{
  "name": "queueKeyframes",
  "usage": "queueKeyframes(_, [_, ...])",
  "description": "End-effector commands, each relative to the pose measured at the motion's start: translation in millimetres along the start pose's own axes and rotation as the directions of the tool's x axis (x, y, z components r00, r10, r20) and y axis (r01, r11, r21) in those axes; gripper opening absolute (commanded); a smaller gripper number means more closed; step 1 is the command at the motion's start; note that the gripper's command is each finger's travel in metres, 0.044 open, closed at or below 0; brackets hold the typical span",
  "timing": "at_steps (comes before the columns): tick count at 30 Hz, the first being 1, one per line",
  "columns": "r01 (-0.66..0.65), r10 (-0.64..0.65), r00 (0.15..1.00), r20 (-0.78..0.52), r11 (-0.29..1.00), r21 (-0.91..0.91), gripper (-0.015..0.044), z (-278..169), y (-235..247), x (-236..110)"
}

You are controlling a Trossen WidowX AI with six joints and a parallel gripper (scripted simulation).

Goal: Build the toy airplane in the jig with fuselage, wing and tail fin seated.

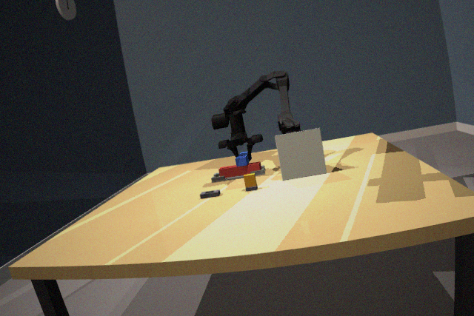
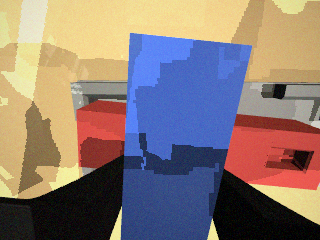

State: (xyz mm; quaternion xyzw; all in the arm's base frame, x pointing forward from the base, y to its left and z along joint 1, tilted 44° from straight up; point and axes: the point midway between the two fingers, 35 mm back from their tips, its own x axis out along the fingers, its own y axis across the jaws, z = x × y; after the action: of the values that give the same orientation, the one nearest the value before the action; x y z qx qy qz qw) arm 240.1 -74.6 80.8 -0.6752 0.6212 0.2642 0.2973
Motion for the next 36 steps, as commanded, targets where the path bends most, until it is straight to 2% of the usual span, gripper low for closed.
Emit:
queueKeyframes(1, [0.0, 0.0, 1.0, 0.0, 1.0, 0.001, 0.0135, 0, 0, 0])
queueKeyframes(13, [0.0, 0.0, 1.0, 0.0, 1.0, 0.001, 0.044, 0, 0, 0])
queueKeyframes(20, [0.0, 0.0, 1.0, 0.001, 1.0, 0.001, 0.044, 0, 0, -3])
queueKeyframes(27, [0.002, -0.002, 1.0, 0.001, 1.0, -0.003, 0.044, 1, 0, -84])
queueKeyframes(32, [0.002, -0.002, 1.0, 0.0, 1.0, -0.003, 0.044, 3, -4, -86])
queueKeyframes(34, [0.002, -0.002, 1.0, 0.0, 0.998, 0.064, 0.044, 3, -4, -86])
queueKeyframes(36, [0.002, -0.002, 1.0, 0.0, 0.969, 0.246, 0.044, 3, -4, -85])
